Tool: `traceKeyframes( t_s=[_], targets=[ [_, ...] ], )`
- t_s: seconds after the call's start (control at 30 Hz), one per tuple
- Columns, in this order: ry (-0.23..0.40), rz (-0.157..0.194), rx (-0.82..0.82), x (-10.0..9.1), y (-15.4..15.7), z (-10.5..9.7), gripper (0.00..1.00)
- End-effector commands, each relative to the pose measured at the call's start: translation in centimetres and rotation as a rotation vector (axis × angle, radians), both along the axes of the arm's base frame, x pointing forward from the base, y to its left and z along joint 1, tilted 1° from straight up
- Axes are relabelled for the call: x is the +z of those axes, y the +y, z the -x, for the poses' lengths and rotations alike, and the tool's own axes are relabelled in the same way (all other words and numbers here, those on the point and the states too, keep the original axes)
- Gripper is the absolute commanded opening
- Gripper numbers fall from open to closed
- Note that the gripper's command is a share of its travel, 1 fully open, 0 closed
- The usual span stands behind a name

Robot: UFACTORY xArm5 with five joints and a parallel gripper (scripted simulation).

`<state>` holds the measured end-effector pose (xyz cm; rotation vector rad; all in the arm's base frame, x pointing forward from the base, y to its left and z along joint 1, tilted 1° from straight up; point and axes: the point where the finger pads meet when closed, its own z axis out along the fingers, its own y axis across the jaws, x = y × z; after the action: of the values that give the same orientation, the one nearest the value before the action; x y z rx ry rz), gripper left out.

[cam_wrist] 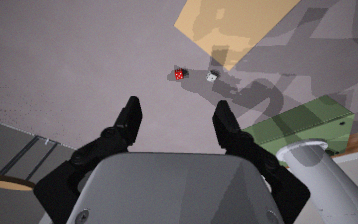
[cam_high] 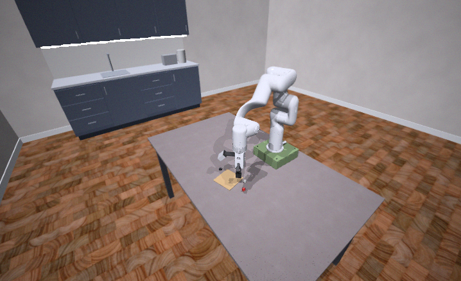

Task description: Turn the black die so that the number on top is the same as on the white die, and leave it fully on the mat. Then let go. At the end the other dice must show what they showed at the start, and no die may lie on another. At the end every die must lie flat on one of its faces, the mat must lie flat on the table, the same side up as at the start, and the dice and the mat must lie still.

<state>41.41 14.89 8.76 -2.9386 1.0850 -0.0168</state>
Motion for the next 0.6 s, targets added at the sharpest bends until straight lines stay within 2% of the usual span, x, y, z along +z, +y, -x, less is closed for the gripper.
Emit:
traceKeyframes(
  t_s=[0.0, 0.27, 0.37, 0.43, 0.57],
  targets=[
    [0.0, 0.0, 0.0, 0.6, 0.0, 0.0, 1.0],
    [0.0, 0.0, -0.005, 0.5, -0.1, 0.0, 1.0],
    [0.001, -0.001, -0.187, 0.3, -4.0, -1.0, 1.0],
    [0.001, -0.001, -0.222, 0.3, -4.8, -1.1, 1.0],
    [0.002, -0.002, -0.407, 0.1, -8.8, -1.6, 1.0]
  ],
)
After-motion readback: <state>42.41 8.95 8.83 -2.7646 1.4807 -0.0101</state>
